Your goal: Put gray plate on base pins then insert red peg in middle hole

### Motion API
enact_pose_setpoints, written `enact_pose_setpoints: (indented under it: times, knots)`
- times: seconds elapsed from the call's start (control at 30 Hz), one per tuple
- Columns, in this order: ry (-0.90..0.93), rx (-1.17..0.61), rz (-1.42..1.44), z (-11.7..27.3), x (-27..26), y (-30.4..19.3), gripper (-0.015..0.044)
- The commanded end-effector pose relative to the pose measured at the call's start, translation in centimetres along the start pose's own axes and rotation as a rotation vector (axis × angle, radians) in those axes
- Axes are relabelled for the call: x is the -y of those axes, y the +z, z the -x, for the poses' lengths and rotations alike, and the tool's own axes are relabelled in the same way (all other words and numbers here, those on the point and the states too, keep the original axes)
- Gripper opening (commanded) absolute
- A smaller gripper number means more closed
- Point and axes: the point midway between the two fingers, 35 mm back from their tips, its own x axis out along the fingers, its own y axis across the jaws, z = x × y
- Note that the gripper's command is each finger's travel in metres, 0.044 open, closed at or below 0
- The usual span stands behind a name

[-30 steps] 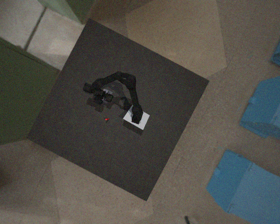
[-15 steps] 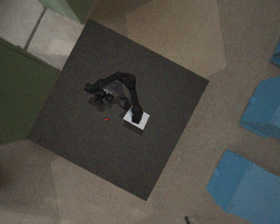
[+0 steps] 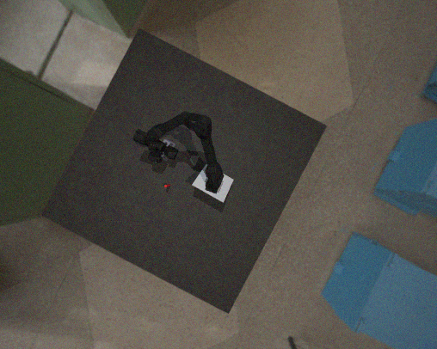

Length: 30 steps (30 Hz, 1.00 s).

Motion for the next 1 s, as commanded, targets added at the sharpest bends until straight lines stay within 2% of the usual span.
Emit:
enact_pose_setpoints:
  times: [0.0,0.53,0.83,0.97]
  knots:
    - [-0.002,0.0,-0.002,0.1,0.0,0.0,0.0026]
    - [-0.002,0.0,-0.002,0.1,0.0,0.0,0.044]
    - [-0.002,0.001,-0.001,0.3,0.1,0.0,0.044]
    - [-0.002,0.006,0.004,5.8,0.6,0.3,0.044]
